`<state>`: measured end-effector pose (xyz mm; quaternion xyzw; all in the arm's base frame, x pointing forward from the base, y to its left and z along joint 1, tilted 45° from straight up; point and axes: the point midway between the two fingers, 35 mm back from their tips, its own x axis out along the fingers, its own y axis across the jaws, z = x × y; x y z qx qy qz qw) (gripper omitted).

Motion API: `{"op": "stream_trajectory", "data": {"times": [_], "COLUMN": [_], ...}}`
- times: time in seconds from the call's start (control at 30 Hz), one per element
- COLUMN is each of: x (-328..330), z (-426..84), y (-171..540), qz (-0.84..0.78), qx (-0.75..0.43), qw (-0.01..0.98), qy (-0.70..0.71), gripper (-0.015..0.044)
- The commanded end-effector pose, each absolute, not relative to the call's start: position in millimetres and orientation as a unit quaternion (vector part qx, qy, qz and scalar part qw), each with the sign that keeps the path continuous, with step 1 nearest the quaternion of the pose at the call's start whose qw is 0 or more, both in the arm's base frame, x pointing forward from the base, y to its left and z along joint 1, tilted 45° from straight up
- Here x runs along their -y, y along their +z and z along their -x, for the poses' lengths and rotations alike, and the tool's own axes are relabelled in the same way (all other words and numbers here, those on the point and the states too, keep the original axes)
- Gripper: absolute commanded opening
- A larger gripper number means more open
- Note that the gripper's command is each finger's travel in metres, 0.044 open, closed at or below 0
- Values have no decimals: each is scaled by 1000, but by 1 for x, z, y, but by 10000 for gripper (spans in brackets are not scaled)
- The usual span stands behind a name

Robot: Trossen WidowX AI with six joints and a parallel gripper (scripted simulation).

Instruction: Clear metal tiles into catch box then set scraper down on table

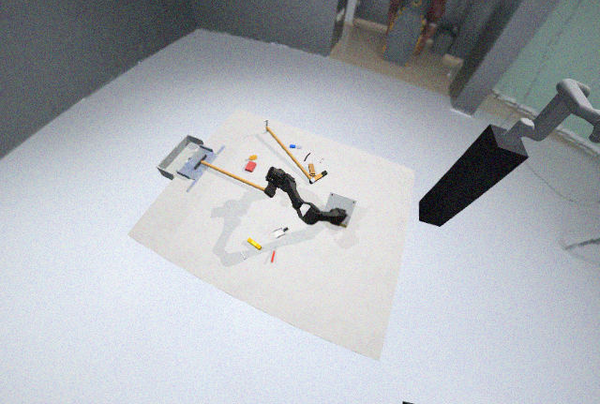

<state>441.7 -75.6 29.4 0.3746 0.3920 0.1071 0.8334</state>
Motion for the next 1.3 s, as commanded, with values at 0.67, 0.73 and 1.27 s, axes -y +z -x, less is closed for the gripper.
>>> {"op": "stream_trajectory", "data": {"times": [0.67,0.73,1.27], "x": [74,74,69], "z": [-412,-410,-390], "y": [36,36,35], "qz": [-371,-371,-372], "qx": [-383,-383,-383], "qw": [839,839,839], "qy": [107,107,107], "gripper": [0,0,0]}}
